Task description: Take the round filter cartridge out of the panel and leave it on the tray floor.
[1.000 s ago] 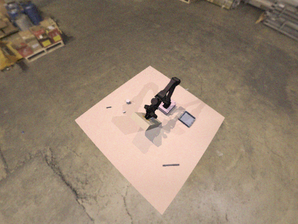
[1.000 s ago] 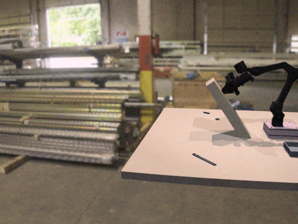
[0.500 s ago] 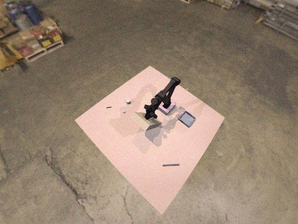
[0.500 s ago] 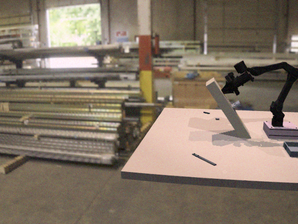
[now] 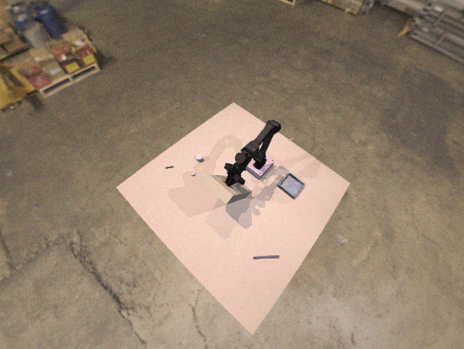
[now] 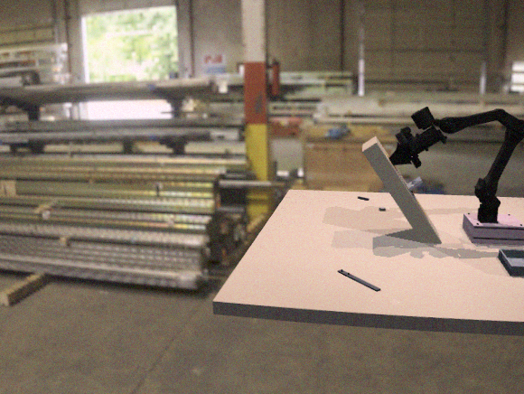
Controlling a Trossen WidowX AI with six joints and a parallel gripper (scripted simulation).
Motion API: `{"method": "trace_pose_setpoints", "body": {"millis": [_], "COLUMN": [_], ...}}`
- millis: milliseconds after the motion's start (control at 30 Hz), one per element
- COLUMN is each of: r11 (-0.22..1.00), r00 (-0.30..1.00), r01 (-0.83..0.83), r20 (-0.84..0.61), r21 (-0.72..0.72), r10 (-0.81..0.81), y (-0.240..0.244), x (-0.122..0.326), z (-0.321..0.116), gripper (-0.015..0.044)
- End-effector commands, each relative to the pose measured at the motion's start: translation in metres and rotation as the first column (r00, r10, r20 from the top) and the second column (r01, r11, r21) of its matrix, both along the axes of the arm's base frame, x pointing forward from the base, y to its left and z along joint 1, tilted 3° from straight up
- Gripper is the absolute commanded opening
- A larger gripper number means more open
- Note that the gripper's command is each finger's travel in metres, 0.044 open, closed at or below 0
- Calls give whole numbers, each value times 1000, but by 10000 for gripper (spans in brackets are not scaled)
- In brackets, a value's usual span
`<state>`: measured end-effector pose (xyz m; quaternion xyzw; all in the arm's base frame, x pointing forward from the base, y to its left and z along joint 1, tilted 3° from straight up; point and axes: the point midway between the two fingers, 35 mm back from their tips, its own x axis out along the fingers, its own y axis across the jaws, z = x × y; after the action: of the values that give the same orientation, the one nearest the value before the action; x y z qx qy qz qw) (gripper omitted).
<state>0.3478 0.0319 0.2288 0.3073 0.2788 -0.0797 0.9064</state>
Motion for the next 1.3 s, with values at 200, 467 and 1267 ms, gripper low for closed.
{"method": "trace_pose_setpoints", "body": {"millis": [200,467,1267], "r11": [1000,1000,1000], "r00": [1000,1000,1000], "r01": [7,3,7], "r20": [11,2,4], "r21": [1,1,1], "r10": [-7,-3,-7], "y": [1,1,-3], "x": [21,-27,-79], "z": [-9,22,15], "gripper": [0,0,0]}}
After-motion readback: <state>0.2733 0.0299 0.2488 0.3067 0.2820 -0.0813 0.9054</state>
